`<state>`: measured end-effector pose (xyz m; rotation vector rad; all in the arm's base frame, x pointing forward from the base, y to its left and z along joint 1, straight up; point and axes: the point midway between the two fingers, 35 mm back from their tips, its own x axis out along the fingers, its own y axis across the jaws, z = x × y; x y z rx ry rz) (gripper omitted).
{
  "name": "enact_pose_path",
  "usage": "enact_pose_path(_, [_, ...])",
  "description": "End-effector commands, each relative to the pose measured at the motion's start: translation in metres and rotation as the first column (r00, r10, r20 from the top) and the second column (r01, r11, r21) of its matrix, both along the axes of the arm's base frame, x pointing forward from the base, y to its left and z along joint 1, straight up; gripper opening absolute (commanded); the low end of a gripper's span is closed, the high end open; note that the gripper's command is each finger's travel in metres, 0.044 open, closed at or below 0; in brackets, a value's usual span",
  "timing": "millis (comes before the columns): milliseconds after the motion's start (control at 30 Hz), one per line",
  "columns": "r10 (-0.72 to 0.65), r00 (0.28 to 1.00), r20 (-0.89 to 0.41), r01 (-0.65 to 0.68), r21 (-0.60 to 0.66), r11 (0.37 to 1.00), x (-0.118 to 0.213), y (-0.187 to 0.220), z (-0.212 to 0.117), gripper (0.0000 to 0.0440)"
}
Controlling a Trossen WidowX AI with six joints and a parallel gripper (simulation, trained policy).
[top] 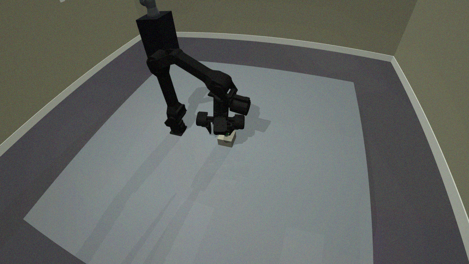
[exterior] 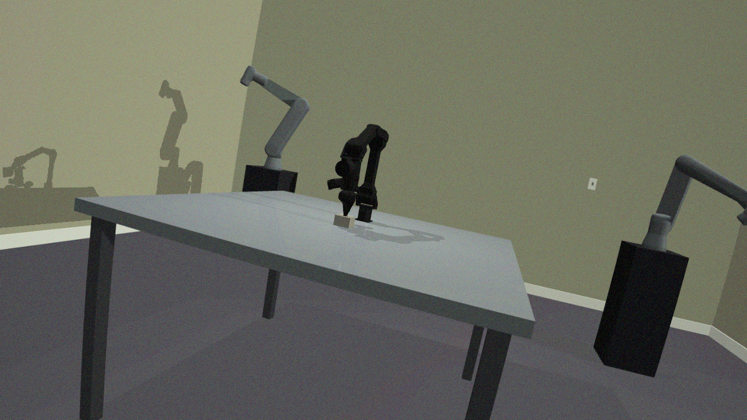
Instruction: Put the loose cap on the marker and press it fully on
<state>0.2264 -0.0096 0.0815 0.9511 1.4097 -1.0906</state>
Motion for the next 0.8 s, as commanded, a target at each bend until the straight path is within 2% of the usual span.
enact_pose_path(0, [0.022,1.000,0.021,-0.022,0.029,0.999,0.004,0.007,-0.005,0.0440])
enact_pose_path(767, [0.036,0.983,0.179,-0.036,-0.003,0.999,0.011,0.003,0.061,0.0440])
